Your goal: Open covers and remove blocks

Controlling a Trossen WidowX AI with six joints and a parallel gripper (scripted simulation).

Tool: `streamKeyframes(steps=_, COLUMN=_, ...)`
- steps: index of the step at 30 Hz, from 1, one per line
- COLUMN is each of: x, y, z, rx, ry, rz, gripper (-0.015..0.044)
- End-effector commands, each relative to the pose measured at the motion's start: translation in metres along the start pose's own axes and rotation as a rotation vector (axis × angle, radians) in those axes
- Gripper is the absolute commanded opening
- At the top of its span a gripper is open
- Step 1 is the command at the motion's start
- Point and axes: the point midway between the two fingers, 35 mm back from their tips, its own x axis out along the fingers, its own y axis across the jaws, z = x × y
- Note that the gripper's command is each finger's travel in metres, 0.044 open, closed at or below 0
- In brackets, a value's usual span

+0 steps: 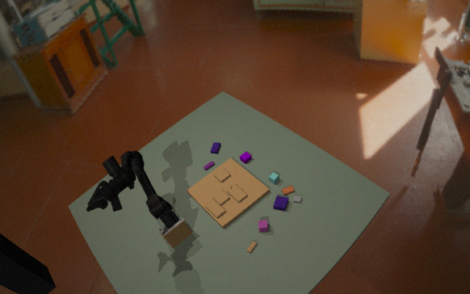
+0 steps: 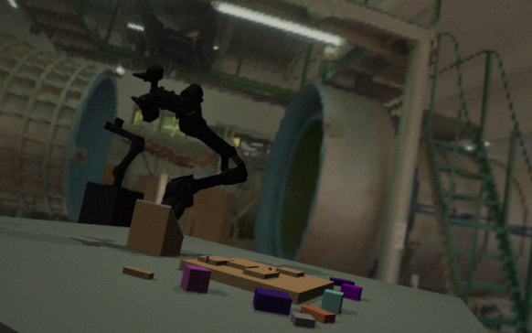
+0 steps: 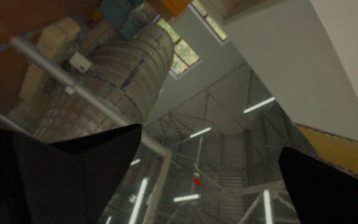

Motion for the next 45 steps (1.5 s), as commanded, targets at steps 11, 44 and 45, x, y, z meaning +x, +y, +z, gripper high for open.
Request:
streamKeyframes(steps=11, x=-0.014, y=-0.040, z=0.018, rx=0.074, ry=-0.085, rz=-0.151, gripper=0.0111)
streamKeyframes(steps=44, x=-0.090, y=-0.132, z=0.067, rx=0.170, ry=-0.338, rz=-0.510, gripper=0.0000)
streamKeyframes(steps=45, x=-0.093, y=-0.135, z=0.069, rx=0.175, ry=-0.351, rz=-0.520, gripper=0.0000)
